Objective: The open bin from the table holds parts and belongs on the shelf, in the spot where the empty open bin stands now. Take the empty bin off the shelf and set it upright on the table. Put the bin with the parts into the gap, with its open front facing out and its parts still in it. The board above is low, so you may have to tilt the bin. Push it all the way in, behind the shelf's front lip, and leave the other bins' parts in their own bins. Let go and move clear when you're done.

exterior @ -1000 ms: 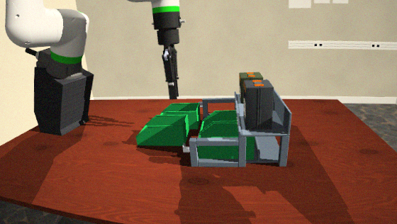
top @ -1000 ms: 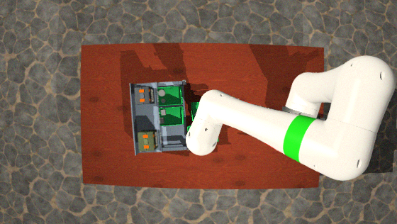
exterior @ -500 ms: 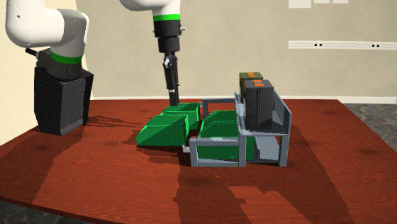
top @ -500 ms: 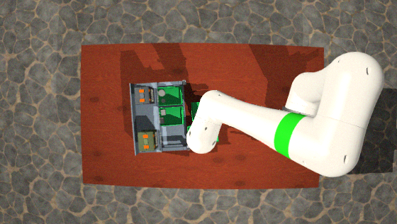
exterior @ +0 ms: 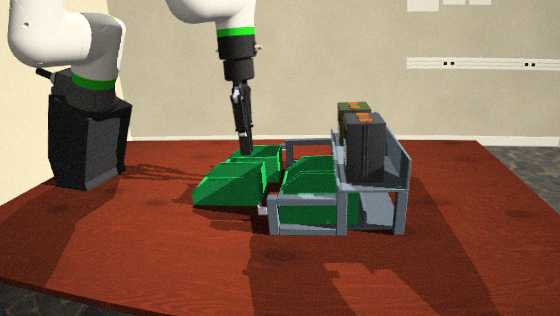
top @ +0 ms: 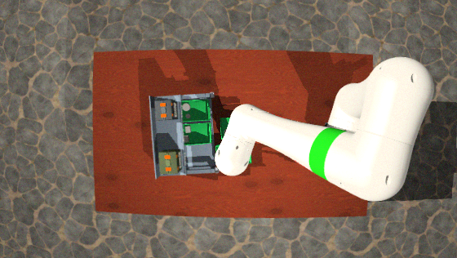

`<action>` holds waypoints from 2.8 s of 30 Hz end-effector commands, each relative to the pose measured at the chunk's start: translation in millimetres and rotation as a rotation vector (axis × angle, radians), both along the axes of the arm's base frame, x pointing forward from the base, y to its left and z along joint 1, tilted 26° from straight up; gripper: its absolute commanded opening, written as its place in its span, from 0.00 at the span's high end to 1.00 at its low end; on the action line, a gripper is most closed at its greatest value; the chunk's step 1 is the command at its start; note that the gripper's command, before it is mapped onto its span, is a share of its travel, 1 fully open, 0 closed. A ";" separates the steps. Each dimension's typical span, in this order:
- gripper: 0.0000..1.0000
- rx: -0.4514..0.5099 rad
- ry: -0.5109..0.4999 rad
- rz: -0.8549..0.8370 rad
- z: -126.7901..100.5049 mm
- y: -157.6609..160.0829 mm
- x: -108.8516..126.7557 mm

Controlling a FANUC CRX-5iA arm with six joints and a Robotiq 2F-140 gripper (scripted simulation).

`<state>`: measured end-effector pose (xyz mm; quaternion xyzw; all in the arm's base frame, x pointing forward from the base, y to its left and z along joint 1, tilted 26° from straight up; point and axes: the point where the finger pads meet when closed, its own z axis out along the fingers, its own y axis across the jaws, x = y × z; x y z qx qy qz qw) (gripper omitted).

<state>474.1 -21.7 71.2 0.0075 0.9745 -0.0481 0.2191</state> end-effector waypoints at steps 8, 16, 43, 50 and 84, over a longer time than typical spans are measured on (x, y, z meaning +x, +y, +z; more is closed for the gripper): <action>0.76 0.000 -0.001 0.000 -0.4 -0.2 0.9; 0.76 0.000 -0.001 0.000 -0.4 -0.2 0.9; 0.76 0.000 -0.001 0.000 -0.1 -0.3 1.5; 0.76 0.000 -0.001 0.000 -0.1 -0.3 1.5; 0.76 0.000 -0.001 0.000 -27.8 -3.3 14.7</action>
